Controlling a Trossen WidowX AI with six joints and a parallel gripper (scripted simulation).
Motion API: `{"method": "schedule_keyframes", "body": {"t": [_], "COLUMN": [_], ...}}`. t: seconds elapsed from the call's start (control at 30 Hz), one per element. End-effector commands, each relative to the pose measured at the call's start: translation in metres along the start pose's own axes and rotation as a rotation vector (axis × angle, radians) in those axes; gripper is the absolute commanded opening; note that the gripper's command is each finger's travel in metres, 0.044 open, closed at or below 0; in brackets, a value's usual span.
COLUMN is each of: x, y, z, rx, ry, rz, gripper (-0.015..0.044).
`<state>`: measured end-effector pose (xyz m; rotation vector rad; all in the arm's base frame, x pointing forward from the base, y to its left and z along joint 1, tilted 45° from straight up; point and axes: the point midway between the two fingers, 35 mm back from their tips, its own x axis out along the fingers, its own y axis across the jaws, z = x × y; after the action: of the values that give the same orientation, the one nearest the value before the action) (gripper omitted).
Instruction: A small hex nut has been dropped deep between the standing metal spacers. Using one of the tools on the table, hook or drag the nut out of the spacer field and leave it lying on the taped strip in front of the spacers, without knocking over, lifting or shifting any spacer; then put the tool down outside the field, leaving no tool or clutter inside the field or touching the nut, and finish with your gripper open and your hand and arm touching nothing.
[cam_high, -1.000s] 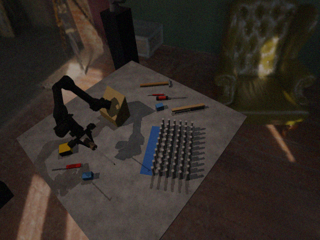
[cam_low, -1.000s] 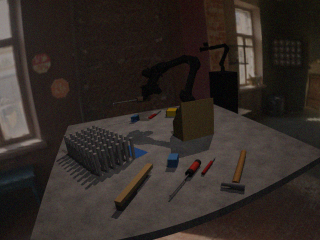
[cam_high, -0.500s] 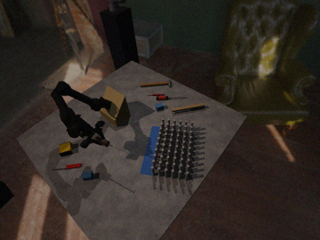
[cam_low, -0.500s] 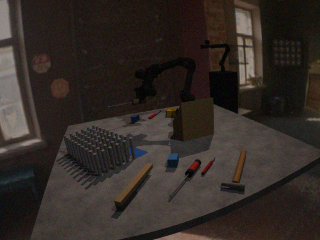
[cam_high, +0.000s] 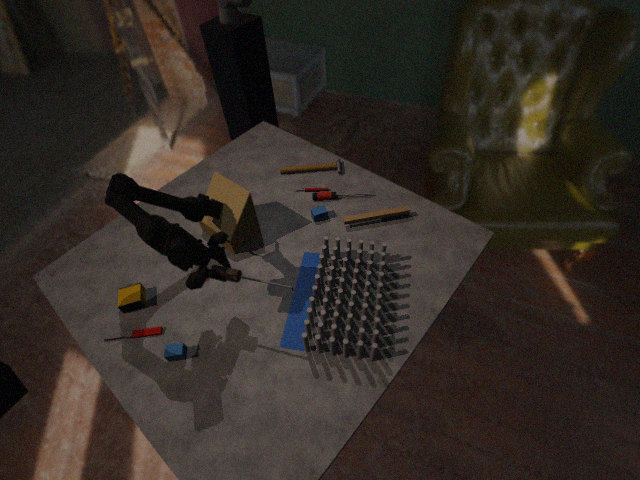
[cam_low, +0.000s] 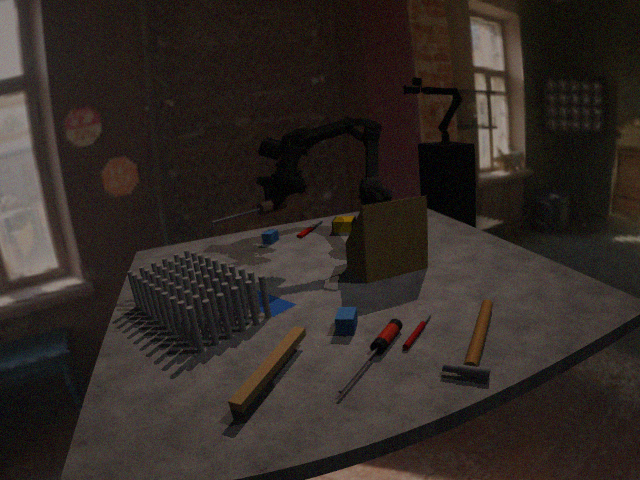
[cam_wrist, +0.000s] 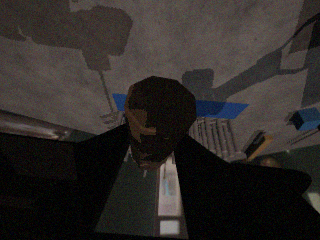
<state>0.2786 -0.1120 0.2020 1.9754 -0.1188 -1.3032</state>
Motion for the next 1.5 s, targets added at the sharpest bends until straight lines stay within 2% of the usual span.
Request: {"method": "schedule_keyframes", "body": {"t": [0.0,0.23,0.37,1.1,1.47], "x": [0.006,0.013,0.029,0.133,0.139], "y": [-0.013,-0.025,-0.023,-0.019,-0.020], "z": [-0.011,-0.020,-0.015,0.063,0.067], "rx": [-0.041,-0.087,-0.087,-0.094,-0.096], "ry": [-0.011,-0.020,-0.021,-0.019,-0.018], "rz": [-0.015,-0.024,-0.028,-0.020,-0.016], "gripper": [0.0000,0.0000,0.0000,0.0000,0.0000]}}
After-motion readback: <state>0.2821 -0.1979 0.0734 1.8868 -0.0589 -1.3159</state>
